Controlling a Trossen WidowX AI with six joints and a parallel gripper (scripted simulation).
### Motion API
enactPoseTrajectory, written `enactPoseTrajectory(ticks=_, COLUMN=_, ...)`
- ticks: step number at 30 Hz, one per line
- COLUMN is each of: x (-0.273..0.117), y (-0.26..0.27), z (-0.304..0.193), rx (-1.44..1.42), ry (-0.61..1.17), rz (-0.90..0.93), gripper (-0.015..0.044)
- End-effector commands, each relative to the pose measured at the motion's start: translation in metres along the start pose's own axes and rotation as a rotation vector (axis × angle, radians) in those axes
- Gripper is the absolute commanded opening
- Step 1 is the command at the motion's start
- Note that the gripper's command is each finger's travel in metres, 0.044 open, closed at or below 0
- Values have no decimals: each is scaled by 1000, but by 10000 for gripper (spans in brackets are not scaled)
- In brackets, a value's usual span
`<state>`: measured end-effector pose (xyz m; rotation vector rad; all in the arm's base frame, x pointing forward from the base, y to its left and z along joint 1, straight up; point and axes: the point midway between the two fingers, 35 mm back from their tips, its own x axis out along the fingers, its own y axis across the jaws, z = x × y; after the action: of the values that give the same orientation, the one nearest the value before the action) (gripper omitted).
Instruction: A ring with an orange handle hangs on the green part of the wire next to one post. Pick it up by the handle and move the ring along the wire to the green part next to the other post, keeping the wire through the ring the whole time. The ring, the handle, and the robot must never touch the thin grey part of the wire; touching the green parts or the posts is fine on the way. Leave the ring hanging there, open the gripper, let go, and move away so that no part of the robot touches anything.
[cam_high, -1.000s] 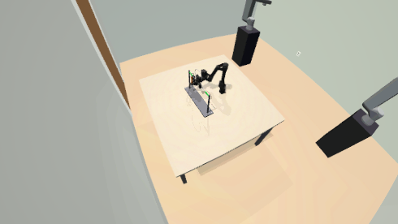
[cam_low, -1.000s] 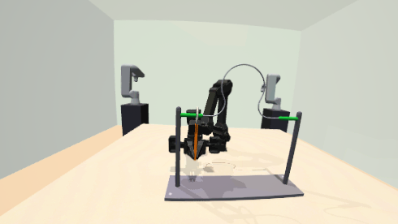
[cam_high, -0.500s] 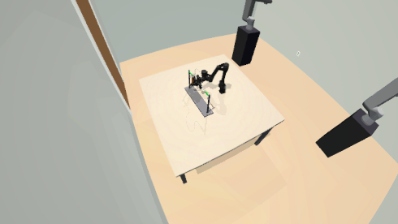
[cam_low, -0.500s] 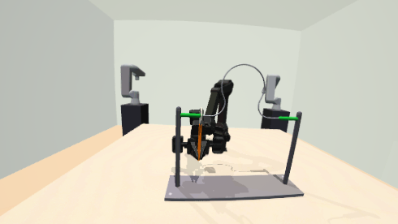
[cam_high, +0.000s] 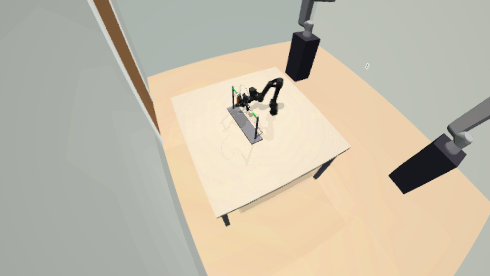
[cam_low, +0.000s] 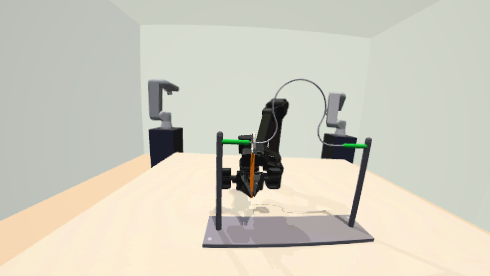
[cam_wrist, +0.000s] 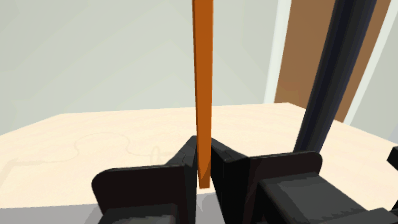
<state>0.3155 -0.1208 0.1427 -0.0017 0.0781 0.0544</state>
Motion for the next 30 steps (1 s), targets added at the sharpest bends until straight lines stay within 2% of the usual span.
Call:
enactPoseTrajectory(ticks=1, x=0, y=7, z=1, rx=18, ry=-3, rz=0, gripper=-150)
enactPoseTrajectory(ticks=14, x=0, y=32, z=2, rx=127, ry=-3, rz=11, gripper=-150)
enactPoseTrajectory(ticks=30, x=0, y=83, z=17, rx=431, ry=-3, rz=39, gripper=-150)
